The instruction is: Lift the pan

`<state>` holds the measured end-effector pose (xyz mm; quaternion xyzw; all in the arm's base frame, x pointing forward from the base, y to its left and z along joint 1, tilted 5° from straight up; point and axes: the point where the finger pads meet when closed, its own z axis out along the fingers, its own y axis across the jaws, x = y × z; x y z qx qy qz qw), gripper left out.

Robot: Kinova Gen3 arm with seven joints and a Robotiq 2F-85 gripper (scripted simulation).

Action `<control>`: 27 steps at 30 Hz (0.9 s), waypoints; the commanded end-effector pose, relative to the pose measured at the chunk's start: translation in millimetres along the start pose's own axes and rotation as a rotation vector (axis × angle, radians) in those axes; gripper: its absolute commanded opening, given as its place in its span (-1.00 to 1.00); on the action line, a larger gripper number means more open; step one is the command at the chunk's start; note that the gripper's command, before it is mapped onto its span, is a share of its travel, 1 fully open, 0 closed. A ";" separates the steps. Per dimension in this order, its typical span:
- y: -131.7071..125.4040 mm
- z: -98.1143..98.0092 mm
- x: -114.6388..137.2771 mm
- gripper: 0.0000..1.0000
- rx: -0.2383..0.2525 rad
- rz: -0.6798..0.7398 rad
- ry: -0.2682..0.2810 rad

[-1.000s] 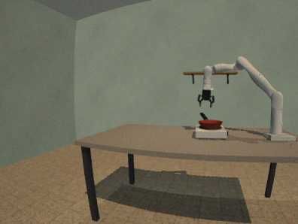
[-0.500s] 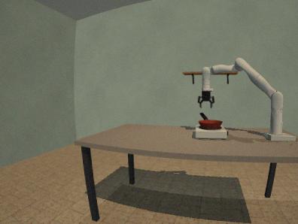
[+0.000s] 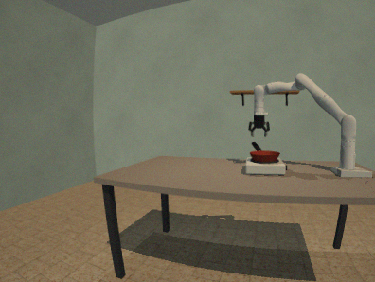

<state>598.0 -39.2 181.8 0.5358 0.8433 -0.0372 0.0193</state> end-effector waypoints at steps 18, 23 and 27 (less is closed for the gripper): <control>-2.2 93.5 1.9 1.00 0.003 -0.003 0.005; -2.2 93.6 1.9 1.00 0.003 -0.003 0.005; -2.2 93.6 1.9 1.00 0.003 -0.003 0.005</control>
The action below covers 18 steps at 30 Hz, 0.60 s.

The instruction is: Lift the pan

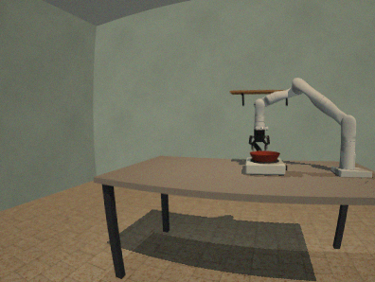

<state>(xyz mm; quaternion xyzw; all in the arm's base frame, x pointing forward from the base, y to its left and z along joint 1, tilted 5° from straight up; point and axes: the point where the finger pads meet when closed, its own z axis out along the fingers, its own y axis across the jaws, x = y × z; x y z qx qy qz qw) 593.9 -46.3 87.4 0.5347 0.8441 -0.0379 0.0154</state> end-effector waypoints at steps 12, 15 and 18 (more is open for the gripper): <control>0.5 -1.1 -0.2 -1.00 -0.002 0.000 -0.001; 0.5 -1.1 -0.2 -1.00 -0.002 0.000 -0.001; 0.5 -1.1 -0.2 -1.00 -0.002 0.000 -0.001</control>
